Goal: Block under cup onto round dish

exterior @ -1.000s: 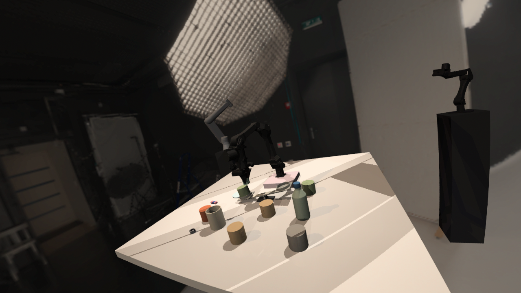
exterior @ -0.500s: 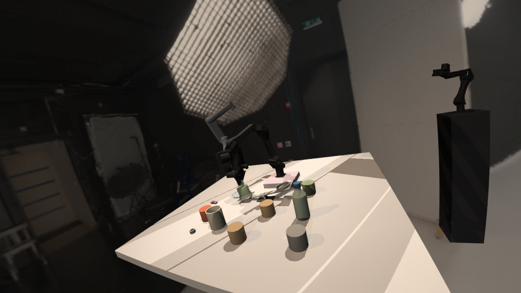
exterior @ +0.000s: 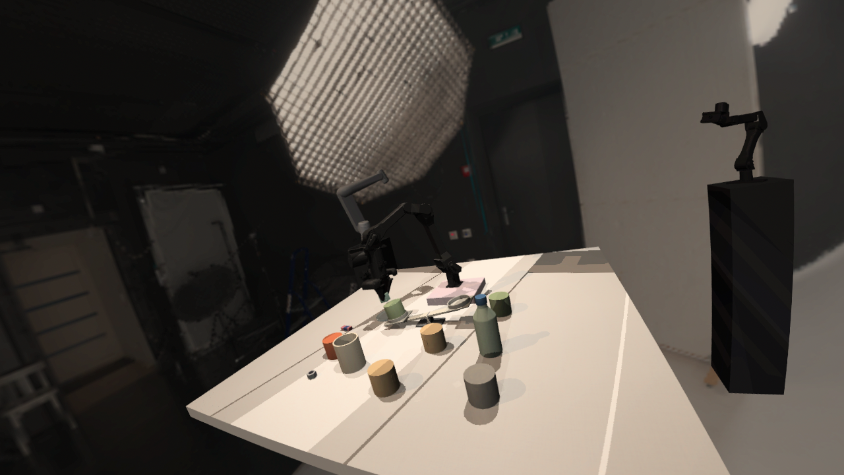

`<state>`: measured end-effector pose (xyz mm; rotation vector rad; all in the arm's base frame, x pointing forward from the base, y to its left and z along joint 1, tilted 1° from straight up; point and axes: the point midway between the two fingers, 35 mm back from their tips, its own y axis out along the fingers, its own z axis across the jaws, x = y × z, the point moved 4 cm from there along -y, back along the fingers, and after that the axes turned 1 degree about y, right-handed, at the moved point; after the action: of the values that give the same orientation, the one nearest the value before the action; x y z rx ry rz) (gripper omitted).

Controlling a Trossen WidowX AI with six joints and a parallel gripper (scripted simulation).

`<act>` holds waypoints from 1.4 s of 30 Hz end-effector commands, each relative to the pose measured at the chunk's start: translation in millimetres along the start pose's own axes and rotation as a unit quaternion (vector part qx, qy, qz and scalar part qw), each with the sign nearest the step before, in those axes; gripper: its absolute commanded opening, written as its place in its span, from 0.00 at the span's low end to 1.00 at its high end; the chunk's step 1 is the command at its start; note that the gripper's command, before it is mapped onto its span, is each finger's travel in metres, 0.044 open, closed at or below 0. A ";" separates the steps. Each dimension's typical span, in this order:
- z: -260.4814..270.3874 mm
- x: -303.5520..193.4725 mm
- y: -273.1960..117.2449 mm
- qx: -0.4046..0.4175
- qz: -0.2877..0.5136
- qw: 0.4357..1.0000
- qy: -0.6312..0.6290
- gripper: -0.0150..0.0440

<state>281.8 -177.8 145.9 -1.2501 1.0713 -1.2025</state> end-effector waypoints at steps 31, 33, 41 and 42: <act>-53.3 43.6 65.1 -0.026 0.013 1.000 -0.005 0.25; -53.3 43.6 65.3 -0.026 0.013 1.000 -0.005 0.25; -53.8 43.5 75.0 -0.026 0.013 1.000 -0.005 0.25; -53.8 43.4 76.7 -0.026 0.013 1.000 -0.005 0.25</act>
<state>237.8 -230.1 74.7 -1.2725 1.1139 -1.1604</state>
